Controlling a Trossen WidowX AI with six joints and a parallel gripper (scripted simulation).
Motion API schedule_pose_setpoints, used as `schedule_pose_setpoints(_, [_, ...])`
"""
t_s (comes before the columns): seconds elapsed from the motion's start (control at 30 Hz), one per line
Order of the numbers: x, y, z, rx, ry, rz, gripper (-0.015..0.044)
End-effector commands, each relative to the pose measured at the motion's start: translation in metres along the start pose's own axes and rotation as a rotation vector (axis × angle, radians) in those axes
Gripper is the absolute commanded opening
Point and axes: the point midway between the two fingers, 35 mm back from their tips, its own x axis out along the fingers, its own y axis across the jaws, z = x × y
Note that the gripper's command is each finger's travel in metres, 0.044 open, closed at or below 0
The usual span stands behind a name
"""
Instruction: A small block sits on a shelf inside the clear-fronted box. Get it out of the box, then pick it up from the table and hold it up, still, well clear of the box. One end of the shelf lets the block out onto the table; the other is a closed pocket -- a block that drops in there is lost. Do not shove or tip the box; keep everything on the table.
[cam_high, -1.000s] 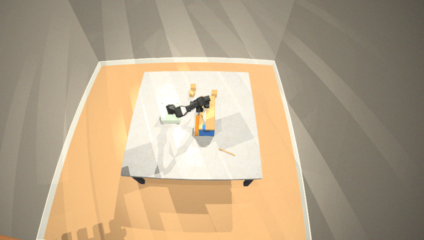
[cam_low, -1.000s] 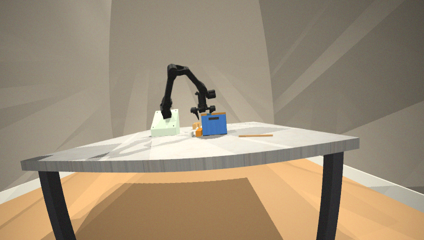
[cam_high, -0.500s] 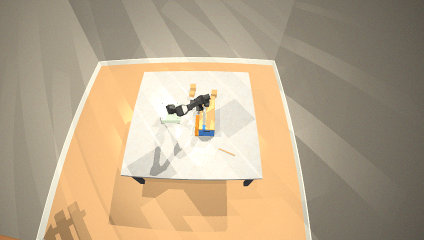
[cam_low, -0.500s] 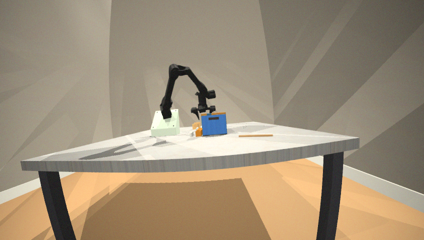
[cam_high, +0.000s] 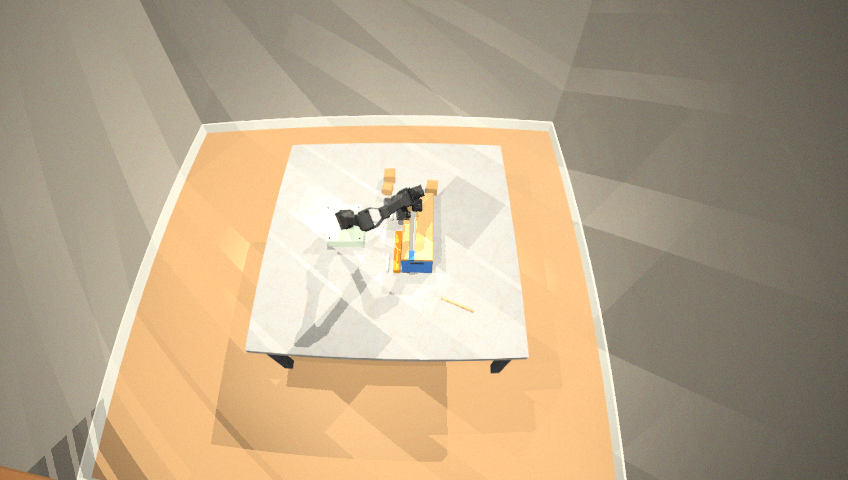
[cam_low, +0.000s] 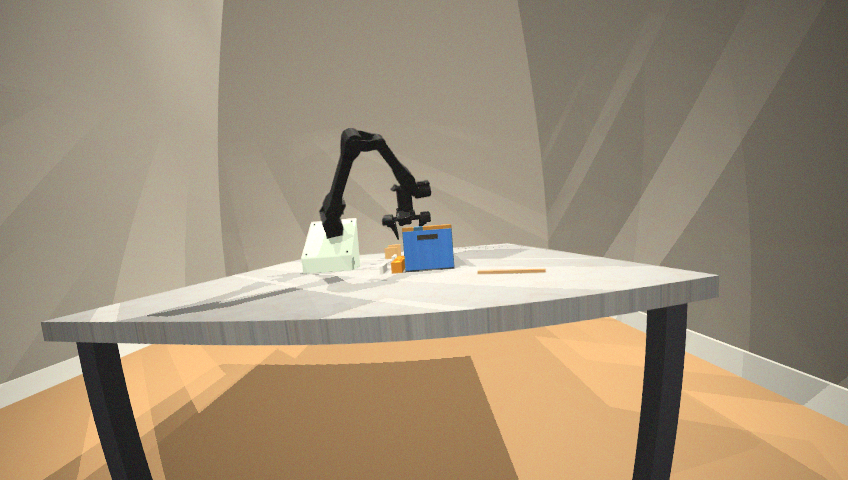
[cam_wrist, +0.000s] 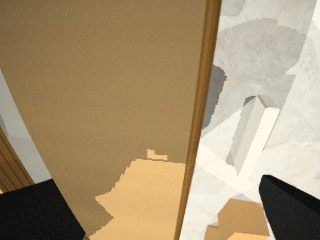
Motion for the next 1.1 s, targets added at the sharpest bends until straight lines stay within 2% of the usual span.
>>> schedule_pose_setpoints(0.0, [0.003, 0.0, -0.005, 0.006, 0.001, -0.002, 0.04])
schedule_pose_setpoints(0.3, [0.003, 0.001, -0.011, 0.005, 0.002, -0.002, 0.04])
schedule_pose_setpoints(0.53, [-0.053, -0.001, -0.028, -0.005, 0.001, -0.005, 0.04])
schedule_pose_setpoints(0.9, [-0.05, 0.001, -0.029, -0.01, 0.002, 0.008, 0.04])
schedule_pose_setpoints(0.97, [-0.055, 0.002, -0.032, -0.071, 0.024, 0.012, 0.0348])
schedule_pose_setpoints(1.07, [-0.056, 0.0, -0.037, -0.375, 0.005, 0.028, 0.0285])
